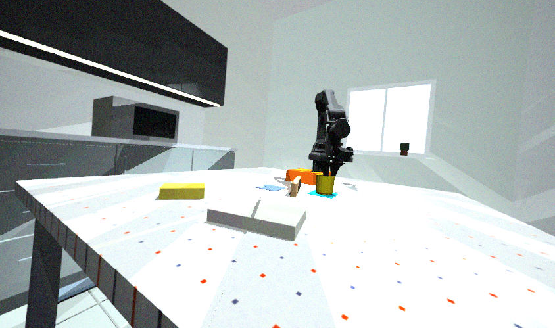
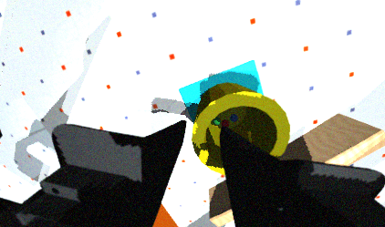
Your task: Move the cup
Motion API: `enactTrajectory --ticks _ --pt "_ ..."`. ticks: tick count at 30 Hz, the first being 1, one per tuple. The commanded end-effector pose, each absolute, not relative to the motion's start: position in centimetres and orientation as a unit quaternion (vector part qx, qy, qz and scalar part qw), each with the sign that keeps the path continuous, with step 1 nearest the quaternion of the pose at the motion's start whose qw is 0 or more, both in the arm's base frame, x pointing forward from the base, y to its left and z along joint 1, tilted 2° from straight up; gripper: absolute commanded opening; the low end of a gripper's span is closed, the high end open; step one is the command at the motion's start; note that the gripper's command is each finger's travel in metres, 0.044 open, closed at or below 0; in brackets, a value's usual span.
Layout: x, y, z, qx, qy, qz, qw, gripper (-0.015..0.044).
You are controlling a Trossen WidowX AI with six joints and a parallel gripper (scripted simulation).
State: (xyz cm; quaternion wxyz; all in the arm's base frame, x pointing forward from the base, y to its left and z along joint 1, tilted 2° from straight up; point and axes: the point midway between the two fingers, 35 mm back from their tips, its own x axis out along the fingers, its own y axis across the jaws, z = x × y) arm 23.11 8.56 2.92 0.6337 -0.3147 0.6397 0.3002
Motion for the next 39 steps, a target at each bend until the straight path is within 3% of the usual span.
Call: enactTrajectory --ticks 1,21,32,39 --pt "23.3 8.7 3.8 -0.314 0.636 0.300 0.638 0.0147" --pt "22.8 8.4 6.6 -0.312 0.637 0.300 0.638 0.0147" --pt "22.8 8.4 6.5 -0.314 0.640 0.299 0.634 0.0435" --pt "22.8 8.4 8.8 -0.313 0.639 0.300 0.636 0.0440"
